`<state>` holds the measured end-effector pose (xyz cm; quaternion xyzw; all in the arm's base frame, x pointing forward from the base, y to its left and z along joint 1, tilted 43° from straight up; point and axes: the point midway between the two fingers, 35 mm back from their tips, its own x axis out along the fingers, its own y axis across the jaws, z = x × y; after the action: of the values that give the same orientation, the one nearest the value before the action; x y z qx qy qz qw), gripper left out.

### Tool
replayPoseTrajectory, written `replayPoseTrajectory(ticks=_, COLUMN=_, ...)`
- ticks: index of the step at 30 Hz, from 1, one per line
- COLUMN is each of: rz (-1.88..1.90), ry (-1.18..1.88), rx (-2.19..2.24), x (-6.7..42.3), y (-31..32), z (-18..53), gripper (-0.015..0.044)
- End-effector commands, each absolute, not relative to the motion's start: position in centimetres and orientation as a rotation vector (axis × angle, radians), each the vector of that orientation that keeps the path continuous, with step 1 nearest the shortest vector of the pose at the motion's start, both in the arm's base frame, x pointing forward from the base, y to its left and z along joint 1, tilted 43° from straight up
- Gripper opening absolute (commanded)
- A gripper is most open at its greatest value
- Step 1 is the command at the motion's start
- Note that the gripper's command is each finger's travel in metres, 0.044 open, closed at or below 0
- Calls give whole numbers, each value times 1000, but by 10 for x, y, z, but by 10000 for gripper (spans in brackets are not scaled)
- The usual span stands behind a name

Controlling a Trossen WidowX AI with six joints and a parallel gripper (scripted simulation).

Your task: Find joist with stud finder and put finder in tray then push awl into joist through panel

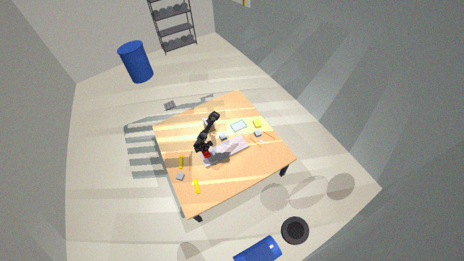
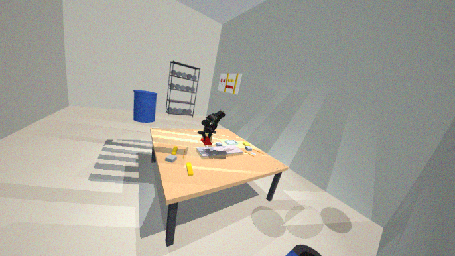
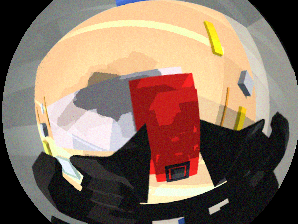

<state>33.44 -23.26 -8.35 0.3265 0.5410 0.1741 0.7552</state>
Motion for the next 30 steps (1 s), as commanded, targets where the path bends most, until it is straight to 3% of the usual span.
replayPoseTrajectory(ticks=1, rz=376, ry=1174, rx=696, x=335, y=-240, z=-76, gripper=0)
replayPoseTrajectory(ticks=30, rz=631, ry=1077, rx=314, x=392, y=-106, z=56, gripper=0)
